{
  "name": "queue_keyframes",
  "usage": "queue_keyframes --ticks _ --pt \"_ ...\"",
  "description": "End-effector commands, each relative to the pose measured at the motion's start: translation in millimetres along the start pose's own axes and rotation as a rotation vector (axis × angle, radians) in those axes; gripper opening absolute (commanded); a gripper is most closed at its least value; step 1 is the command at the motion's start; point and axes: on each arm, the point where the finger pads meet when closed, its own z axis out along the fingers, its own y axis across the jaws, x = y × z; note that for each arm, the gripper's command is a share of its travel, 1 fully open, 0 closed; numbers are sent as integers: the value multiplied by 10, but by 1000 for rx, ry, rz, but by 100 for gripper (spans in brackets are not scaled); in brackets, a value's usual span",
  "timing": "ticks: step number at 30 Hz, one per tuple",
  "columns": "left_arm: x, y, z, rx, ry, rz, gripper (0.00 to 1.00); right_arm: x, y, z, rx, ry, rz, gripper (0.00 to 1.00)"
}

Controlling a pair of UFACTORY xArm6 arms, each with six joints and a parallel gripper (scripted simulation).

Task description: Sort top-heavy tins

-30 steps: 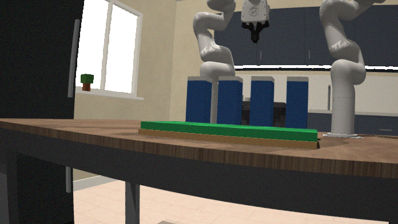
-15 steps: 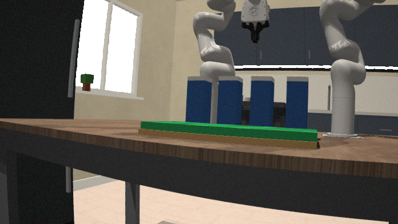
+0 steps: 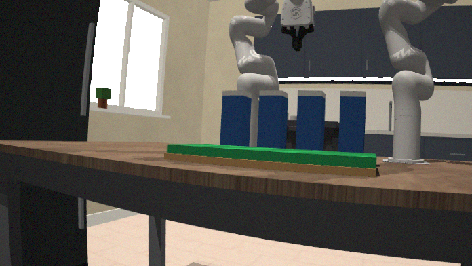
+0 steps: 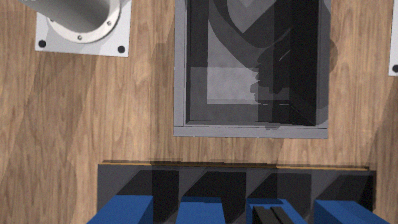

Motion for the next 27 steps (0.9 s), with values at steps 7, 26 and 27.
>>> queue_keyframes --ticks 7,26,27 --pt "9 0 -15 0 4 0 100 -222 -690 -17 -4 -3 2 0" --pt "9 0 -15 0 4 0 100 -459 -1481 -5 -2 -3 4 0" --pt "9 0 -15 0 4 0 100 -459 -1481 11 -2 -3 4 0"
